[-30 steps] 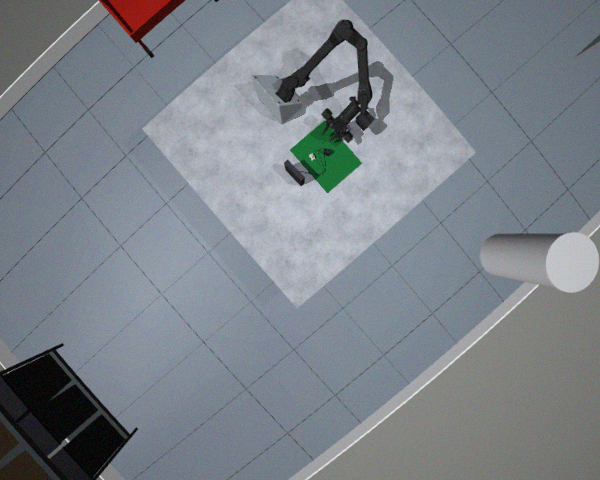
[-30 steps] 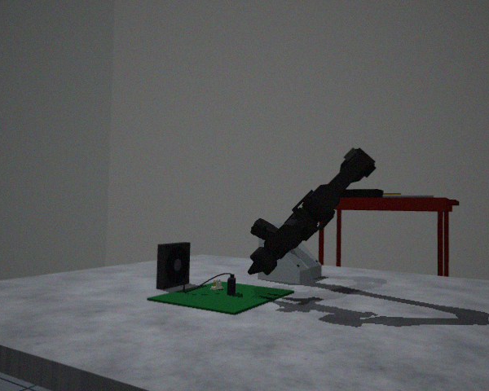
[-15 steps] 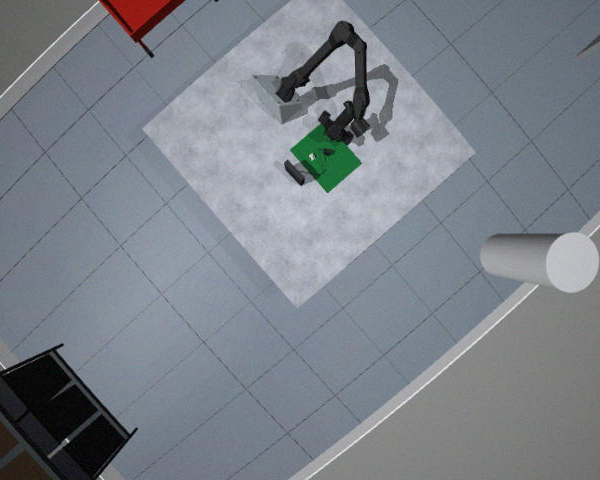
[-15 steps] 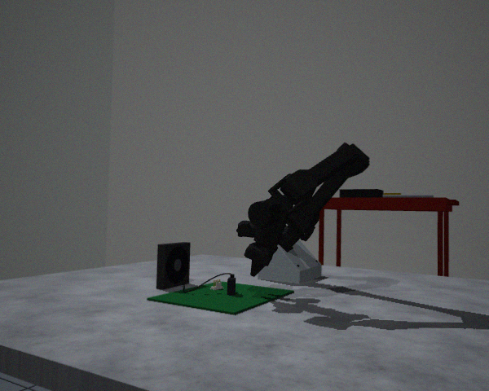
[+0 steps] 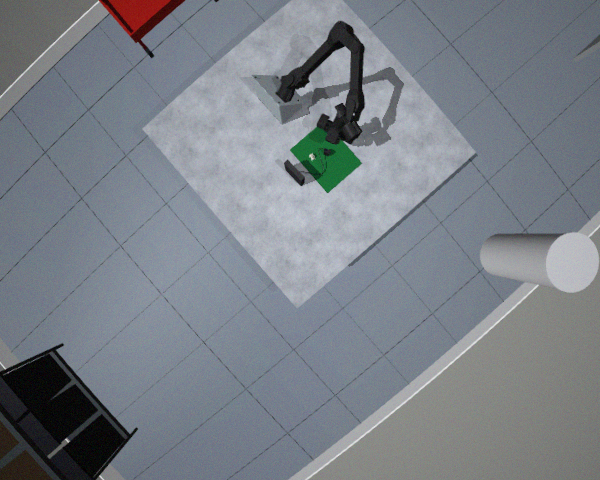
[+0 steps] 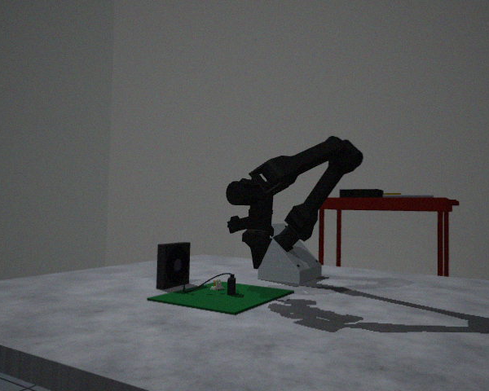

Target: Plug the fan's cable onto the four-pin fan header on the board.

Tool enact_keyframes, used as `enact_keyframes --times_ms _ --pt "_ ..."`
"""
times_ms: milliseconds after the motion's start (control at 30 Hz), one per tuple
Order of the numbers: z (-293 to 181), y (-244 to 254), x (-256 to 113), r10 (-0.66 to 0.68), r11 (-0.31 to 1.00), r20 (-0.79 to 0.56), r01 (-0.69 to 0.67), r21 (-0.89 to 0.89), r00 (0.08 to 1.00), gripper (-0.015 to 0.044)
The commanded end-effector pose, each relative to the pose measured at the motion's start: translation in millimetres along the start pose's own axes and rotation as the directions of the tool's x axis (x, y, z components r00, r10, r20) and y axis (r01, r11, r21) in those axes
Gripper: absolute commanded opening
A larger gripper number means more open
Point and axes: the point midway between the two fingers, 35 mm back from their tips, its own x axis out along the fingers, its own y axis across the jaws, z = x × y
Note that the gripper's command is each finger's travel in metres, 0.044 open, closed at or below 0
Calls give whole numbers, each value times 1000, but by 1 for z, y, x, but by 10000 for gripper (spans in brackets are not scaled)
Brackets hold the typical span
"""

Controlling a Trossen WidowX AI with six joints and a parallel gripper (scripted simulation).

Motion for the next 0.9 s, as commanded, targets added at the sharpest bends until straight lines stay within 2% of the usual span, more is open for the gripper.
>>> enact_keyframes --times_ms 0,33,167,333,467,633,733,867 --pt "0 0 0 0 1000 0 0 0 1000 205" --pt "0 0 0 0 1000 0 0 0 1000 205" --pt "1 1 -1 6 1000 -6 -6 -16 1000 310" --pt "19 5 -19 16 940 -2 -15 -341 1000 440" --pt "35 6 -36 24 790 -4 -22 -612 1000 440" --pt "50 7 -57 34 494 -21 -35 -869 999 440" --pt "58 6 -69 41 280 -32 -42 -959 999 440" --pt "66 5 -81 49 130 -42 -48 -990 998 440"
